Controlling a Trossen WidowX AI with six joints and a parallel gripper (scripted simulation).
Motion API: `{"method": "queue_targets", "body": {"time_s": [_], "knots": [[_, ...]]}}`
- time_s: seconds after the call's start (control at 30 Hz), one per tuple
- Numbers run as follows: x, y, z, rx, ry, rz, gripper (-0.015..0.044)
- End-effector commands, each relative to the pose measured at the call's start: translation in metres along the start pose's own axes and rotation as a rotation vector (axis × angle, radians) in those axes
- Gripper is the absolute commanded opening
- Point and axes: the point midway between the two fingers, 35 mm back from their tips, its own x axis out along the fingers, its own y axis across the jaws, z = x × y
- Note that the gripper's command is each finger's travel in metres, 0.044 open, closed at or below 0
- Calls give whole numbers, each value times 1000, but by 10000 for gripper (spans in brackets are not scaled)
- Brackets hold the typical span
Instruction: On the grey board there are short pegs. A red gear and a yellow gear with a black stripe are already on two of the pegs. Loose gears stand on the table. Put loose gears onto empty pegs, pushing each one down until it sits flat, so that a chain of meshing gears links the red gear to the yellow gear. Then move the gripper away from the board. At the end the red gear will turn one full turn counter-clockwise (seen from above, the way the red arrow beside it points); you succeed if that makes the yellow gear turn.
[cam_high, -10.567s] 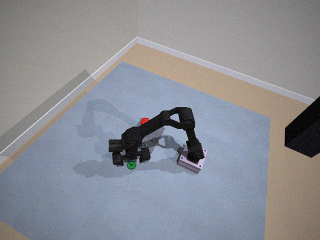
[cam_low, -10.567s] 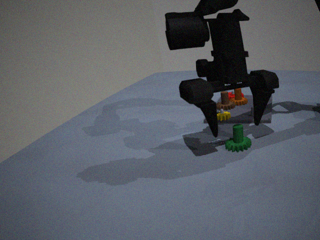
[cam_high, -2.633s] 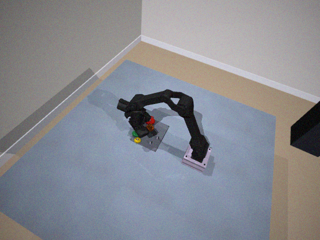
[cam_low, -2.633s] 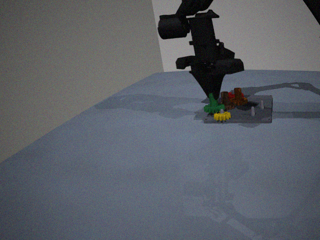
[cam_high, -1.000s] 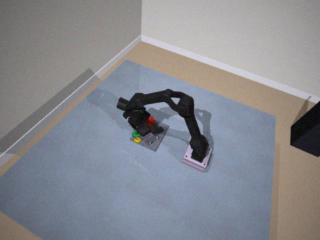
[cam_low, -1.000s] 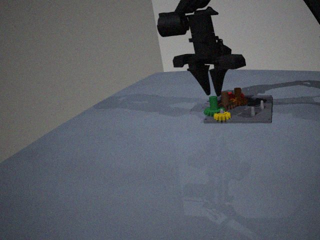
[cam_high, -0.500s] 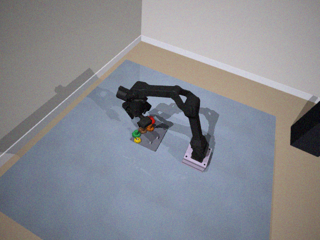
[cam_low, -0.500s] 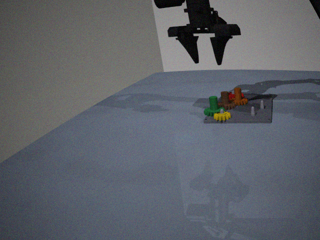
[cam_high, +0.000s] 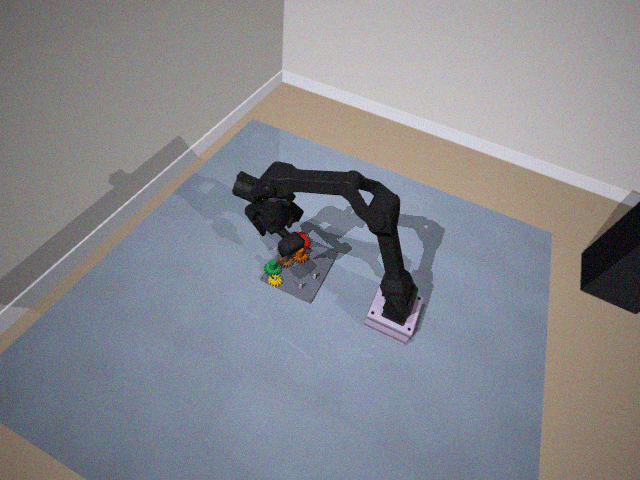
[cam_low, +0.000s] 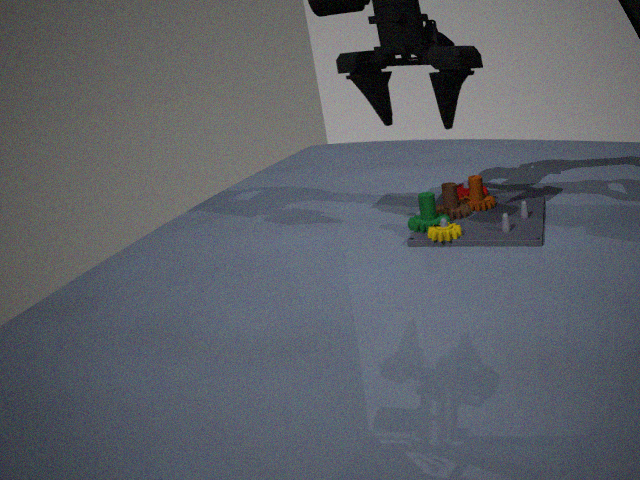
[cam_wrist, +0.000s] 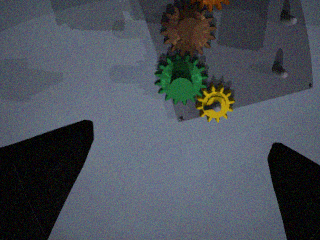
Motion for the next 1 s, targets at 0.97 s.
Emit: {"method": "queue_targets", "body": {"time_s": [0.97], "knots": [[0,-2,-2,0,-1,-3,440]]}}
